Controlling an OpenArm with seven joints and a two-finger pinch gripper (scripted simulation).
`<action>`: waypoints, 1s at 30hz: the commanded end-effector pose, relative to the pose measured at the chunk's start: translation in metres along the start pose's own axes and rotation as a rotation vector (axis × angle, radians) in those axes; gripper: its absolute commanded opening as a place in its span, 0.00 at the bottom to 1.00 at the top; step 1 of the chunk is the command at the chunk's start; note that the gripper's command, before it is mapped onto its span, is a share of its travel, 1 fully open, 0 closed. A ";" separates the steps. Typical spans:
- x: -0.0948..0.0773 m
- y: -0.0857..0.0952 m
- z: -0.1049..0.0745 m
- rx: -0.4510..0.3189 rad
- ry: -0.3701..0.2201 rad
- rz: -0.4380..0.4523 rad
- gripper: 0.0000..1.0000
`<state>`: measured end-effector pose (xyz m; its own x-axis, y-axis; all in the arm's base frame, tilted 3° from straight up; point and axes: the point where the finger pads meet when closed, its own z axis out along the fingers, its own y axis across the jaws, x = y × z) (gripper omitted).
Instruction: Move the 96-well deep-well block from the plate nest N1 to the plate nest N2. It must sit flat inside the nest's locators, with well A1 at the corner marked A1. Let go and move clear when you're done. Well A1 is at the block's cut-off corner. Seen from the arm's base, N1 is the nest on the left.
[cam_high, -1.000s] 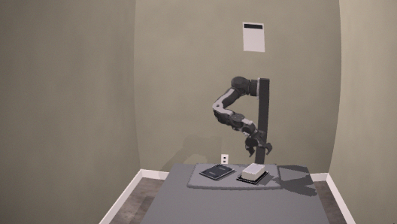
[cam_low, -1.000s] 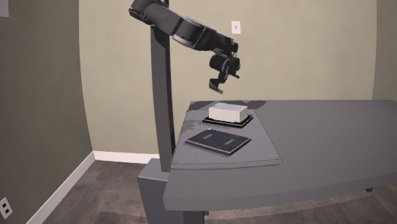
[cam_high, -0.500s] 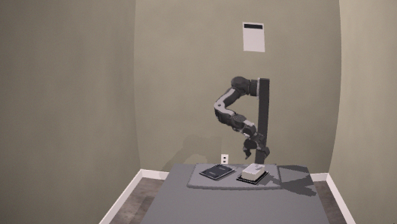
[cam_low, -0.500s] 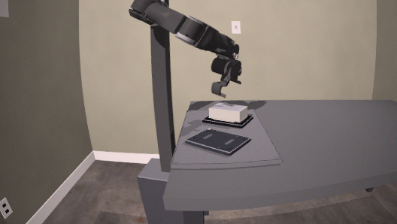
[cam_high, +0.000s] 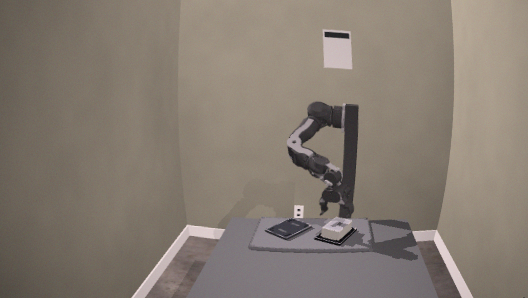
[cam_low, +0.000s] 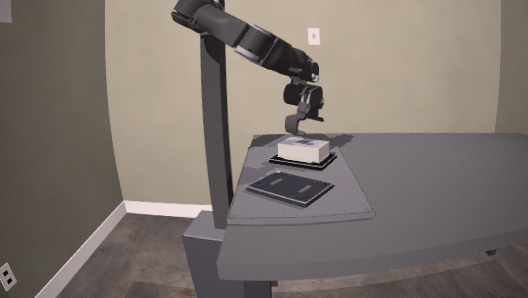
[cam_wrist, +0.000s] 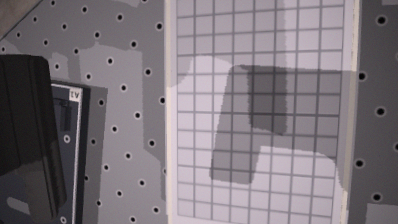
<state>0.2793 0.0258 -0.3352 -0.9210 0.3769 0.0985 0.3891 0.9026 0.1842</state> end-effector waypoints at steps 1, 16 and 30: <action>0.001 0.001 -0.002 0.024 -0.023 -0.008 0.77; 0.004 0.003 -0.004 0.130 -0.112 -0.038 0.77; 0.007 0.004 -0.006 0.130 -0.112 -0.038 0.77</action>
<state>0.2748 0.0309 -0.3290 -0.9347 0.3550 -0.0171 0.3534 0.9336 0.0596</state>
